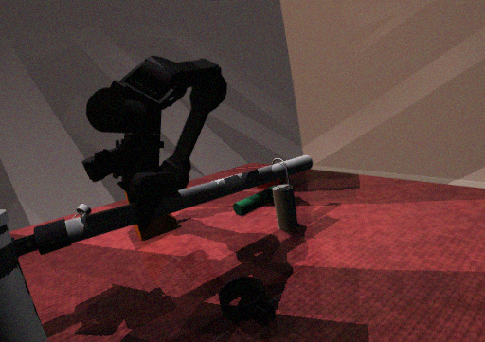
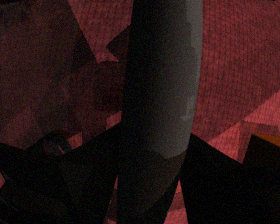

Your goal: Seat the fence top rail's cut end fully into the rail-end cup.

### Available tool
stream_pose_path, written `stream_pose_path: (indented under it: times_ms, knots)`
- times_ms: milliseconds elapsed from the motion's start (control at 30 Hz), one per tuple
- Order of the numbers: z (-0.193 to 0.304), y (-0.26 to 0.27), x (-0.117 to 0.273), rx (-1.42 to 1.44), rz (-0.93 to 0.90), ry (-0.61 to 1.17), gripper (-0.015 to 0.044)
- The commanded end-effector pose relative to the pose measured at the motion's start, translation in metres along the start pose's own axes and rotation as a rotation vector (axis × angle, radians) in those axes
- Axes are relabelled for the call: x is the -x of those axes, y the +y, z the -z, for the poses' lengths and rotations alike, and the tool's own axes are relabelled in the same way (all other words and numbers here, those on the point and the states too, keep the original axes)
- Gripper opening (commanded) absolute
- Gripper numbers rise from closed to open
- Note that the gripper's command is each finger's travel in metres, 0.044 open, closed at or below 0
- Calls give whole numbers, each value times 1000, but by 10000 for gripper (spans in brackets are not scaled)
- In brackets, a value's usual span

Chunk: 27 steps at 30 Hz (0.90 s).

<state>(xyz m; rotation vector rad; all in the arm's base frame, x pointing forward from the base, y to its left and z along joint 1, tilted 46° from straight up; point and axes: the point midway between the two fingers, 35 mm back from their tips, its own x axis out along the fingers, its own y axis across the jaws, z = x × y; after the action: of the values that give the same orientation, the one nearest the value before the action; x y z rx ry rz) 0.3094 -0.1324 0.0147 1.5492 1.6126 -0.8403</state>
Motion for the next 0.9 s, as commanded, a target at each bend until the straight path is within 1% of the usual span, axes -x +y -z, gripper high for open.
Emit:
stream_pose_path:
  times_ms: [0, 233, 567, 767, 800, 867]
  knots:
    - [0, 0, 0, 0, 0, 0, 0]
    - [0, 0, 0, 0, 0, 0, 0]
    - [1, 0, 1, 0, 0, 0, 263]
    - [17, 0, 27, 0, 1, 1, 420]
    - [21, 0, 33, -1, 1, 1, 440]
    - [28, -1, 43, -1, 2, 2, 440]
